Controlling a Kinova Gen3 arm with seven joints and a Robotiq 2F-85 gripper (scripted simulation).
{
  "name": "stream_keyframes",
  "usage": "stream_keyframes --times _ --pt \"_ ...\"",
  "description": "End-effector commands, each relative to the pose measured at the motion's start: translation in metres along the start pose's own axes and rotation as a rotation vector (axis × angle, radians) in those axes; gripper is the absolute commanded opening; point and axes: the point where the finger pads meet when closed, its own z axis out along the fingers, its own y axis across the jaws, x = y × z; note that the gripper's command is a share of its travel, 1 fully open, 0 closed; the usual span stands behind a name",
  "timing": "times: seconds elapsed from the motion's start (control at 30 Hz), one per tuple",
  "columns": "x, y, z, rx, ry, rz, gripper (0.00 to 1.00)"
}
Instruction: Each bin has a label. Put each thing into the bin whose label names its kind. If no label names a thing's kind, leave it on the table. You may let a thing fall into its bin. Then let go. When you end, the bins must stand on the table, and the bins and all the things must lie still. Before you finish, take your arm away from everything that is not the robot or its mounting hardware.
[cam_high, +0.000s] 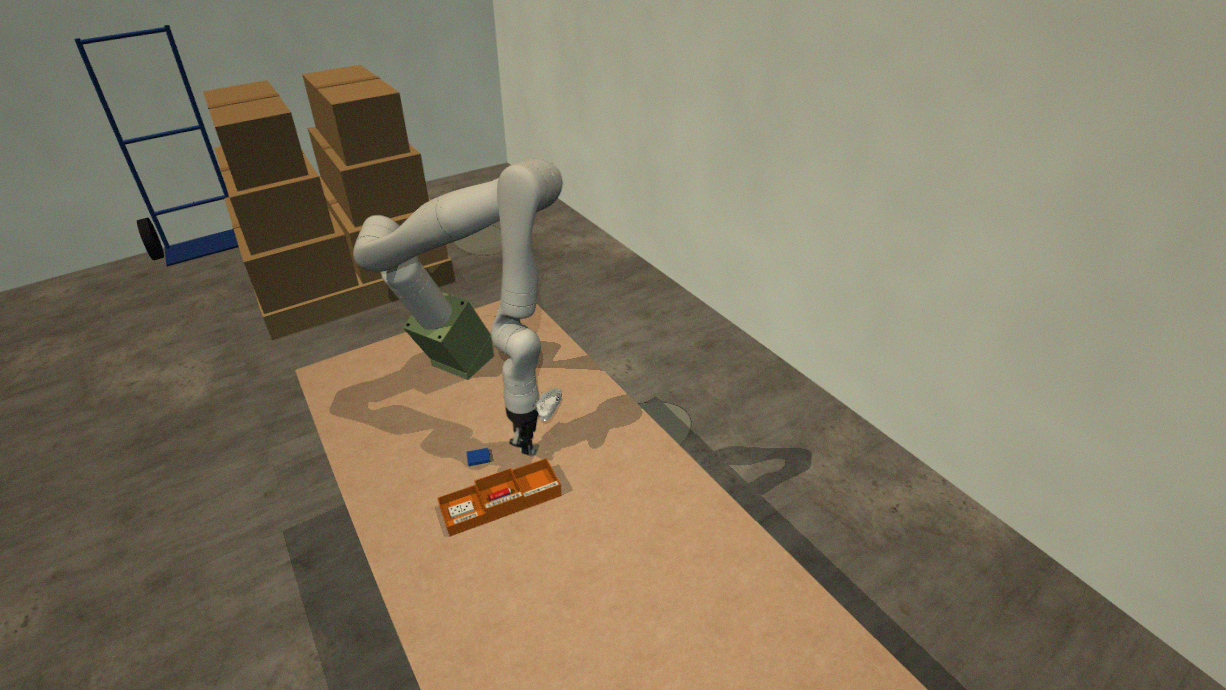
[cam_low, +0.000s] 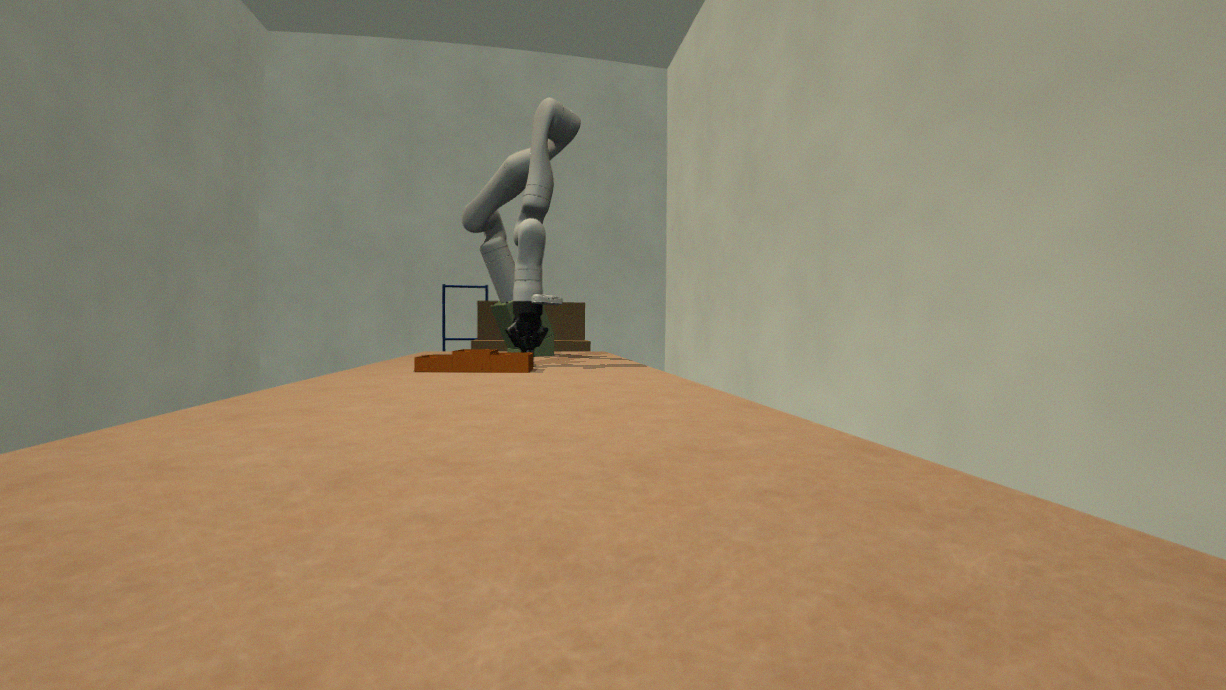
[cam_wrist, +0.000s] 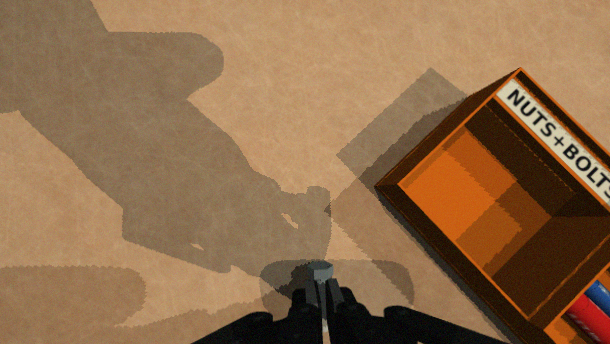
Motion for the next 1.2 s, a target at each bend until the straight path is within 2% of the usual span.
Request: stream_keyframes --times 0.0,0.53,1.17 --pt "0.003 0.0 -0.011 0.003 0.008 0.005 0.0" --pt "0.003 0.0 -0.058 0.003 0.008 0.005 0.0" --pt "0.003 0.0 -0.058 0.003 0.008 0.005 0.0"
